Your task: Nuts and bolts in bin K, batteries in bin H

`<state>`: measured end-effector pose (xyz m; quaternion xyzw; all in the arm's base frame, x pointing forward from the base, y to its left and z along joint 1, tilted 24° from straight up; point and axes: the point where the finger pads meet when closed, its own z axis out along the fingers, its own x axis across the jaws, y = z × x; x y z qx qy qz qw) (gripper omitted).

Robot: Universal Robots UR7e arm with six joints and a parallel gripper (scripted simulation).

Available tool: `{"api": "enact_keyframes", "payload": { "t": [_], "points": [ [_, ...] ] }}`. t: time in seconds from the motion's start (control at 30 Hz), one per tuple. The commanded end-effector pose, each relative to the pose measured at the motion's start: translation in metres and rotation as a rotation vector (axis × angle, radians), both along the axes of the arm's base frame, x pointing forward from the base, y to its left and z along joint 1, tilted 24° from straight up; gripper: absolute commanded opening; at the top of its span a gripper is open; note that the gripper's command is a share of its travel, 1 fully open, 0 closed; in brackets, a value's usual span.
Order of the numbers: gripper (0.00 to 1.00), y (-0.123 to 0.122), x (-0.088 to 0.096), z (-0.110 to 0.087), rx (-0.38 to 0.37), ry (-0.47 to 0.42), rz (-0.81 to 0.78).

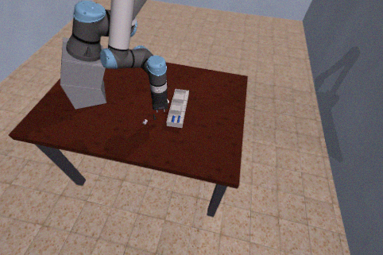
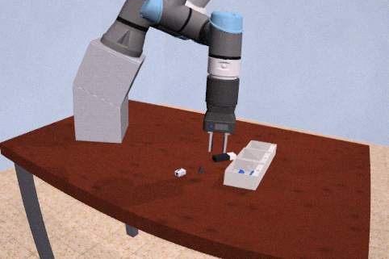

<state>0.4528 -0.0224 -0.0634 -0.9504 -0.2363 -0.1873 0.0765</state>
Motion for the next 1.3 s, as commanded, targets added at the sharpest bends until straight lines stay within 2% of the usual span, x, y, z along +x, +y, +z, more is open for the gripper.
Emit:
{"api": "enact_keyframes", "payload": {
  "t": [0.0,0.23,1.27],
  "points": [
    [0.62,-0.0075,-0.0421,-0.0101,-0.029,-0.046,0.111],
    [0.62,-0.0088,-0.0452,-0.0116,-0.029,-0.046,0.111],
    [0.62,-0.0070,-0.0385,-0.0086,-0.029,-0.046,0.111]
  ]
}}
